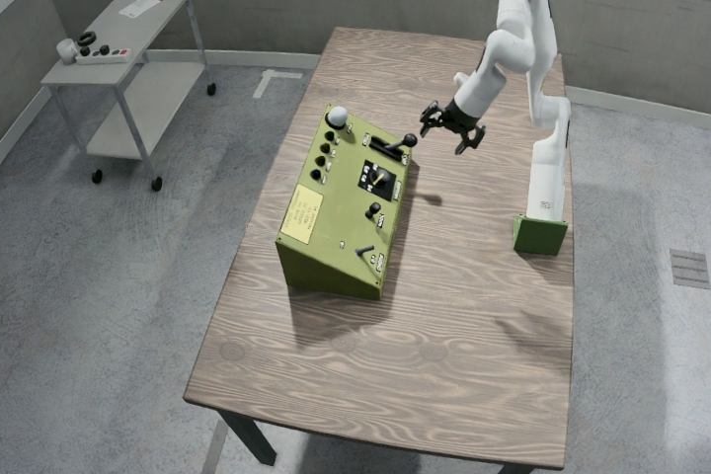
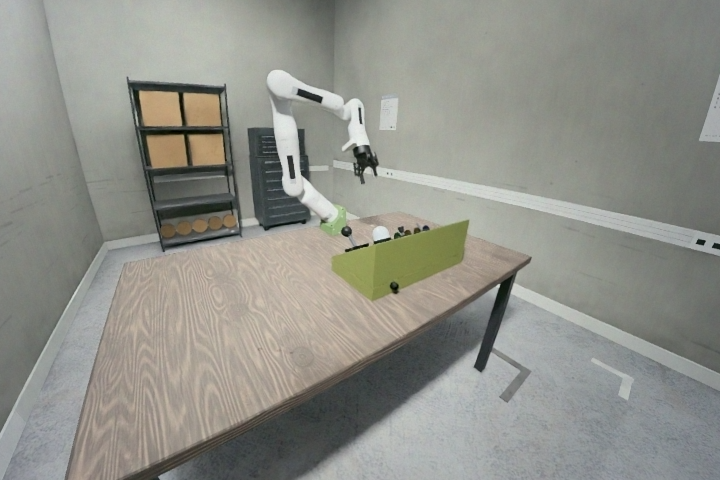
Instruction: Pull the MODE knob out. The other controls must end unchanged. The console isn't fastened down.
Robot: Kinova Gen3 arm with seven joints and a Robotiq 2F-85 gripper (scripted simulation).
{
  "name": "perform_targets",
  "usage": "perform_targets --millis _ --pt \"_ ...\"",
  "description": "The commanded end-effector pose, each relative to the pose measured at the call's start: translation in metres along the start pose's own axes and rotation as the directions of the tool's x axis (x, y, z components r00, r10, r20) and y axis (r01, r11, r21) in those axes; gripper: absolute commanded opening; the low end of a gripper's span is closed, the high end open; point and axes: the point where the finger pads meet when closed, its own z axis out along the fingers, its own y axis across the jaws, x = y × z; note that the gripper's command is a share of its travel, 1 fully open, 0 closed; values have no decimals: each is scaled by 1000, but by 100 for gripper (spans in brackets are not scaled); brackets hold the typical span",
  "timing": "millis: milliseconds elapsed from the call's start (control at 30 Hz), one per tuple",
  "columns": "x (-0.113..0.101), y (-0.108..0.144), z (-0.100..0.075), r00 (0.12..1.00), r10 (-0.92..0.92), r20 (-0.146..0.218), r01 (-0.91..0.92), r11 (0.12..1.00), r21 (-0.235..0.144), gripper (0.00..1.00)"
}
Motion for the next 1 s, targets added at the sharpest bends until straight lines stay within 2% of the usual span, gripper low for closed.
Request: perform_targets --millis 0,333,700,800,967 --pt "-9 -3 9 989 149 1 -149 989 8 100" --pt "-24 -9 26 908 419 5 -419 908 12 100" --pt "-42 -18 50 697 717 18 -717 697 20 100" --pt "-43 -19 52 675 738 19 -738 674 21 100" --pt "-49 -23 61 561 827 28 -828 561 23 100"
